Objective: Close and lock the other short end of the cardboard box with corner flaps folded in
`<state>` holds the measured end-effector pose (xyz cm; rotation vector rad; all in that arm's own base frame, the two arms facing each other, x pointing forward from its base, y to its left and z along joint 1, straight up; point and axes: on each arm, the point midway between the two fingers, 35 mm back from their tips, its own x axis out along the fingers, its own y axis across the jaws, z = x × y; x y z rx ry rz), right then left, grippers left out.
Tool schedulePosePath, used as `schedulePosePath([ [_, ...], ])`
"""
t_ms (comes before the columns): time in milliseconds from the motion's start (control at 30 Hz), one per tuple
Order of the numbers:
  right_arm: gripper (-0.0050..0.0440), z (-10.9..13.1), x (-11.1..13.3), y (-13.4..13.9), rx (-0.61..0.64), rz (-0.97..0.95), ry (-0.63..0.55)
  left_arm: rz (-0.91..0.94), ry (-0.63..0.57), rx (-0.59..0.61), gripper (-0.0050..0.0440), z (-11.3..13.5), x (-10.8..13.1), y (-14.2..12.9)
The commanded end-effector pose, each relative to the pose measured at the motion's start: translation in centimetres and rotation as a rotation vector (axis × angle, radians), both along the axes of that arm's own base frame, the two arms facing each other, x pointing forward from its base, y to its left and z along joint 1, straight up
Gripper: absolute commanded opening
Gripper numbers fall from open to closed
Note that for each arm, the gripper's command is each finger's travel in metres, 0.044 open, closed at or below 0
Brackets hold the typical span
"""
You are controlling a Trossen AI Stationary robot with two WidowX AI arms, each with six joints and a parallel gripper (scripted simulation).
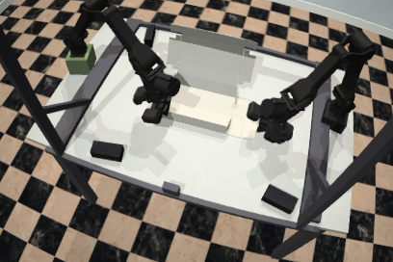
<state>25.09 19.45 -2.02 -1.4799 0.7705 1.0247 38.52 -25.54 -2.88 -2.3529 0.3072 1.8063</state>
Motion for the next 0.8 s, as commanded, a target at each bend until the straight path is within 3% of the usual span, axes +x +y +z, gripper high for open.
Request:
schedulePosePath([
  [0, 0.0000, 0.8, 0.8, 0.4, 0.016, 0.000, -0.022, -0.004, -0.027, -0.022, 0.0004, 1.3, 0.5, -0.4],
  [767, 0.0000, 2.0, 1.3, 0.2, 0.016, -0.001, -0.023, -0.004, -0.027, -0.022, 0.0004, 1.3, 0.5, -0.4],
])
